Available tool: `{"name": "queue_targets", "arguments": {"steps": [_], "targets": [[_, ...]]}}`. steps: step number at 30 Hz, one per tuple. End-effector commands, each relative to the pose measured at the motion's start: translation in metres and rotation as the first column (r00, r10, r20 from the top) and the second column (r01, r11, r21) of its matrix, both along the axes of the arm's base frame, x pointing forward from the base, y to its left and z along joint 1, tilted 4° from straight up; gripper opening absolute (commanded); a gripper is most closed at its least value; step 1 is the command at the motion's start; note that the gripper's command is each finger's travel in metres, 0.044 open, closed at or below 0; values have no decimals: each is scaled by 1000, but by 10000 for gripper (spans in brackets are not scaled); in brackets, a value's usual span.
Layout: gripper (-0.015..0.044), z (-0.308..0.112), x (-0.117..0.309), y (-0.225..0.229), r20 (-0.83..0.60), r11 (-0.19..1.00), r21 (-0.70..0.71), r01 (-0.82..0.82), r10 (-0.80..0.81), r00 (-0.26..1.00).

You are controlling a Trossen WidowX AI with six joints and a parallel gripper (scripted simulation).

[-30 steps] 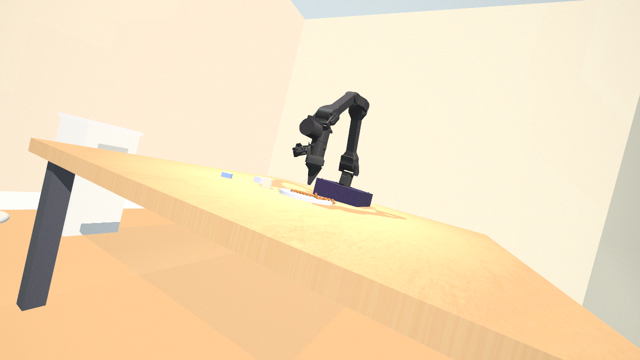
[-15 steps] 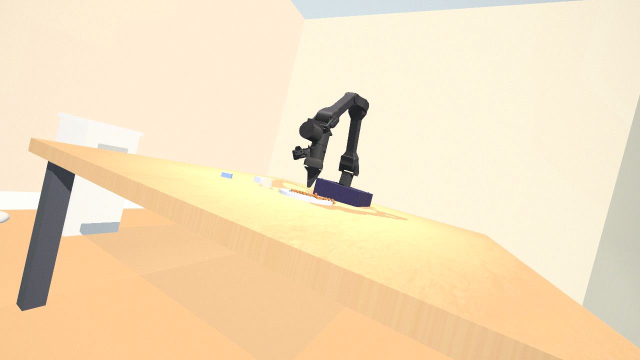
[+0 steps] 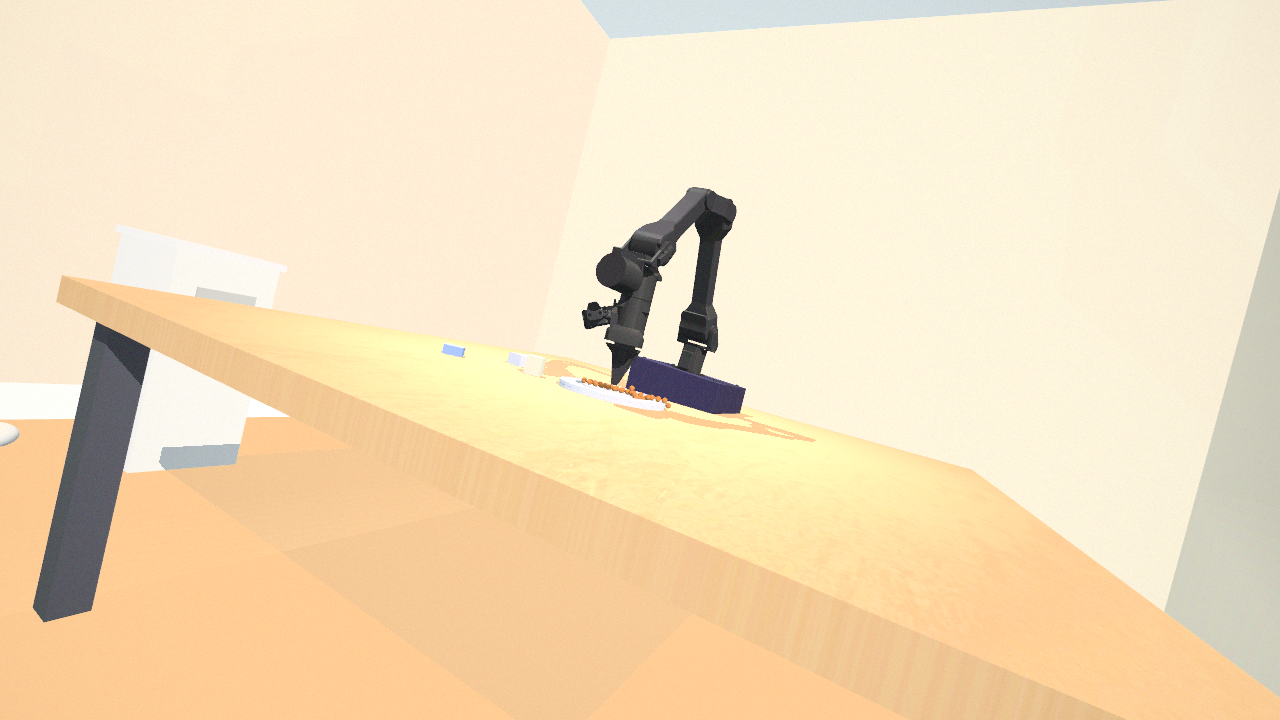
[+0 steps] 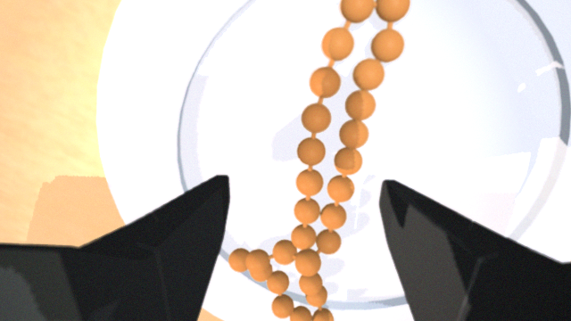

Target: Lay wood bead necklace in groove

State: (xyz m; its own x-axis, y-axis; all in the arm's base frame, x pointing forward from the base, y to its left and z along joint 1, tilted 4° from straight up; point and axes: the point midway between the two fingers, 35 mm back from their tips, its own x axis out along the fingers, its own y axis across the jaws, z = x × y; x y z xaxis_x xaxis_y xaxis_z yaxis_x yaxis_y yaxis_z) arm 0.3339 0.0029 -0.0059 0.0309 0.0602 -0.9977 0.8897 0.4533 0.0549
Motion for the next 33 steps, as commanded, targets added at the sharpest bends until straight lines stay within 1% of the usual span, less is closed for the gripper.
{"name": "queue_targets", "arguments": {"steps": [1,7,16,17,33], "targets": [[250,-8,-2,1,-5,1000,3,6,-6,1000],[250,-12,-2,1,-6,1000,3,6,-6,1000],[14,-10,-1,1,-5,1000,0,2,-2,1000],[0,-10,-1,1,-5,1000,0,2,-2,1000],[0,-10,-1,1,-5,1000,0,2,-2,1000]]}}
